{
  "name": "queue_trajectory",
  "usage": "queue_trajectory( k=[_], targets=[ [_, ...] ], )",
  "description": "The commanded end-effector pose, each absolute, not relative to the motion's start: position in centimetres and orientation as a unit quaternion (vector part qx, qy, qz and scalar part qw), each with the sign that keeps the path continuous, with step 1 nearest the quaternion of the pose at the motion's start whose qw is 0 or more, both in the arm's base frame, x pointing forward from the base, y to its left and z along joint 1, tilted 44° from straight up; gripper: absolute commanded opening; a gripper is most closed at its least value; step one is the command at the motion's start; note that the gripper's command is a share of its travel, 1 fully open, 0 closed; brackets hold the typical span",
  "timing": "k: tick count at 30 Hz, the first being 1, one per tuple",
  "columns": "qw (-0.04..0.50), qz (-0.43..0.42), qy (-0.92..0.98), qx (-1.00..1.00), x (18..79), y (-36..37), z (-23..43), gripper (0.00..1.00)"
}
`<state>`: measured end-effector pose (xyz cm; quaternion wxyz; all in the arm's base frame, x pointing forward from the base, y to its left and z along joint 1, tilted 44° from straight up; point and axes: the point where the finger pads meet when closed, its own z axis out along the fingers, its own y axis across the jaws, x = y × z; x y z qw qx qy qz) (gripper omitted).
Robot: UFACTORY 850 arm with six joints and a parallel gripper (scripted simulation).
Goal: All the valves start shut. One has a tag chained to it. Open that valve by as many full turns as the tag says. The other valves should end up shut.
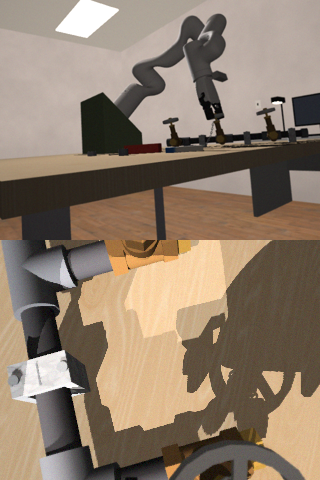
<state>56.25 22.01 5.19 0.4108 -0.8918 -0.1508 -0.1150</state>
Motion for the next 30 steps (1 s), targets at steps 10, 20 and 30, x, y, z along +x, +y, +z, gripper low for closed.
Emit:
queue_trajectory(
  k=[10,20,30],
  targets=[
    [0.419,0.045,0.182,-0.888,56.34,21.97,5.26,1.0],
    [0.389,0.159,0.421,-0.804,56.34,21.97,5.26,1.0],
    [0.339,0.249,0.572,-0.704,56.34,21.97,5.26,1.0]
  ],
)
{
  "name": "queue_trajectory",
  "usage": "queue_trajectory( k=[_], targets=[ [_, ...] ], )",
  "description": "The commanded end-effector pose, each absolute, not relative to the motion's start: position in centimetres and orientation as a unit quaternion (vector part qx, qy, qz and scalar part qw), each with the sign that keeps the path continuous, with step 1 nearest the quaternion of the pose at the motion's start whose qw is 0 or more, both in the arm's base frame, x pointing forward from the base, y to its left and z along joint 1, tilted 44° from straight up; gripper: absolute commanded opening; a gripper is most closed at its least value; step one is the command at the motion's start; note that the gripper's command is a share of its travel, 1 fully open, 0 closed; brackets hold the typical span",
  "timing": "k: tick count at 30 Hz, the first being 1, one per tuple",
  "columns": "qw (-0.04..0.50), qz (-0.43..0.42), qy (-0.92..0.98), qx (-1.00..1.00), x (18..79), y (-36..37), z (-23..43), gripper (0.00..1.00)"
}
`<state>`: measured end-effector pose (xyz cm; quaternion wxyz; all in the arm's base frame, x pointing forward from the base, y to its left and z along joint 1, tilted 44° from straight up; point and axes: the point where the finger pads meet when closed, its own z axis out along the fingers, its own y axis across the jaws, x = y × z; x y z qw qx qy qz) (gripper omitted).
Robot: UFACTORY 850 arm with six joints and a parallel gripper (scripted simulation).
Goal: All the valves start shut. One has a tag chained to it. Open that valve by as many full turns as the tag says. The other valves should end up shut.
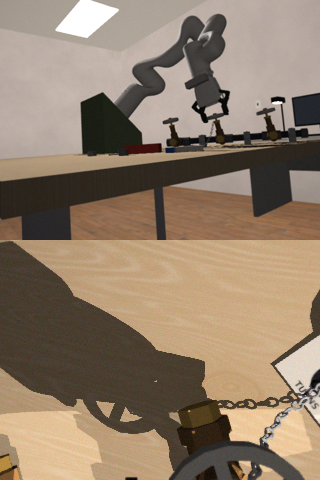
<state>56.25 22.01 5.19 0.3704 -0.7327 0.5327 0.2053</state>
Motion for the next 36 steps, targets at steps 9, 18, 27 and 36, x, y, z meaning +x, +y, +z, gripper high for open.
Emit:
queue_trajectory(
  k=[9,18,27,36],
  targets=[
    [0.338,0.25,0.575,-0.702,56.34,21.97,5.26,0.0],
    [0.338,0.25,0.575,-0.702,56.34,21.97,5.26,0.0],
    [0.338,0.25,0.575,-0.702,56.34,21.97,5.26,0.0],
    [0.34,0.247,0.569,-0.707,56.34,21.97,5.26,0.0]
  ],
)
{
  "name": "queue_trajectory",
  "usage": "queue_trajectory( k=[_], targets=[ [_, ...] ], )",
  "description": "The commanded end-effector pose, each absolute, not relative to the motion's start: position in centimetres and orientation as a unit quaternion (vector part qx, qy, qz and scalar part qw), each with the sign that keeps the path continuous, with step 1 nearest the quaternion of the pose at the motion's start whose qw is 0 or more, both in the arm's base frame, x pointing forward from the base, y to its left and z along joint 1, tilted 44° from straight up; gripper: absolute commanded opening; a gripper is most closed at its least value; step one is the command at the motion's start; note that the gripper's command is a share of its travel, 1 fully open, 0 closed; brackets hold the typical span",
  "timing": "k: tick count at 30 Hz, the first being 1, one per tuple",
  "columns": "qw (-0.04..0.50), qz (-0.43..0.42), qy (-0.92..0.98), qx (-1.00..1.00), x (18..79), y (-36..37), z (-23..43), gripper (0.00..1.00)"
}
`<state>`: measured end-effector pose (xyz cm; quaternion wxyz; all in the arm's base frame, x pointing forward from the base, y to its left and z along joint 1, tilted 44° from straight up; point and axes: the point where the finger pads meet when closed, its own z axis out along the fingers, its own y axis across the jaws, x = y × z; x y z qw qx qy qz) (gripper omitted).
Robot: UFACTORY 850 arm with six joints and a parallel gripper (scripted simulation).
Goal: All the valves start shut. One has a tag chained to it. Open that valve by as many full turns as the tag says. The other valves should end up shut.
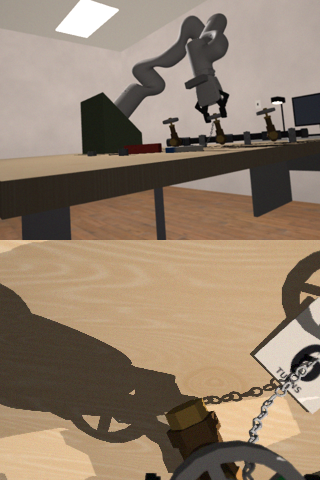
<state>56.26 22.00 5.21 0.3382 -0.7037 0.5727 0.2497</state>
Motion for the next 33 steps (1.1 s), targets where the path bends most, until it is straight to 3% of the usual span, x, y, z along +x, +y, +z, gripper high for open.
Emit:
queue_trajectory(
  k=[1,21,33],
  targets=[
    [0.341,0.246,0.566,-0.709,56.34,21.97,5.26,0.0],
    [0.387,0.165,0.395,-0.817,56.34,21.97,5.26,0.0],
    [0.419,0.026,0.099,-0.902,56.34,21.97,5.26,0.0]
  ],
)
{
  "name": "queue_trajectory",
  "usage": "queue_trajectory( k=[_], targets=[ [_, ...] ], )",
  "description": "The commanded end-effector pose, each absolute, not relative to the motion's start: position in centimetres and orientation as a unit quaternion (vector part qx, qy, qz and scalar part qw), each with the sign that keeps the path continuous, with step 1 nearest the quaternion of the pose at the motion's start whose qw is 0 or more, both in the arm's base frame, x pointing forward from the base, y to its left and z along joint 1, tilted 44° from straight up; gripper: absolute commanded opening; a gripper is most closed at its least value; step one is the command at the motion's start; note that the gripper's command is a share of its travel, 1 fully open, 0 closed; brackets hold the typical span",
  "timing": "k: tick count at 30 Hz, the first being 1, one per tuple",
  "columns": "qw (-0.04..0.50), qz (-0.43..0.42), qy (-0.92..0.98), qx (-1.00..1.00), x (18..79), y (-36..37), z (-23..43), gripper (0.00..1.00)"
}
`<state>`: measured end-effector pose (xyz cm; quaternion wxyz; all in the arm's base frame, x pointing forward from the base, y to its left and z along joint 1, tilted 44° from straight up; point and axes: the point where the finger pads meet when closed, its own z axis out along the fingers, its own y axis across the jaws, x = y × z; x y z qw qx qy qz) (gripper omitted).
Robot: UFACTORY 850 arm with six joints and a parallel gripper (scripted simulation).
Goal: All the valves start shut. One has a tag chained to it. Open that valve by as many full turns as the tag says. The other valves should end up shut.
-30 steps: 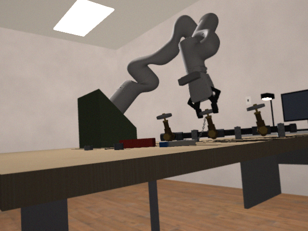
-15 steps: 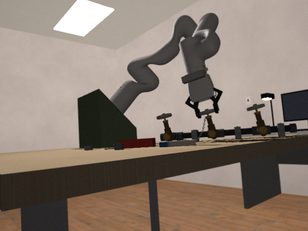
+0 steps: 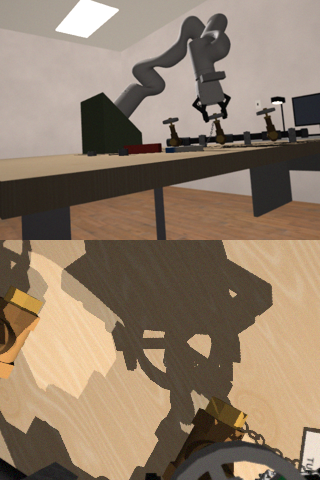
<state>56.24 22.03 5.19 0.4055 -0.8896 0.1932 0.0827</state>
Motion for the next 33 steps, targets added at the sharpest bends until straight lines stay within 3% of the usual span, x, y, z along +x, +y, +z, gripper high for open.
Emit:
queue_trajectory(
  k=[1,22,23,33],
  targets=[
    [0.419,0.014,0.073,-0.905,56.34,21.97,5.26,0.0],
    [0.371,-0.188,-0.381,-0.826,56.34,21.97,5.26,0.0],
    [0.356,-0.223,-0.444,-0.791,56.34,21.97,5.26,0.0],
    [0.304,-0.291,-0.595,-0.685,56.34,21.97,5.26,0.0]
  ],
)
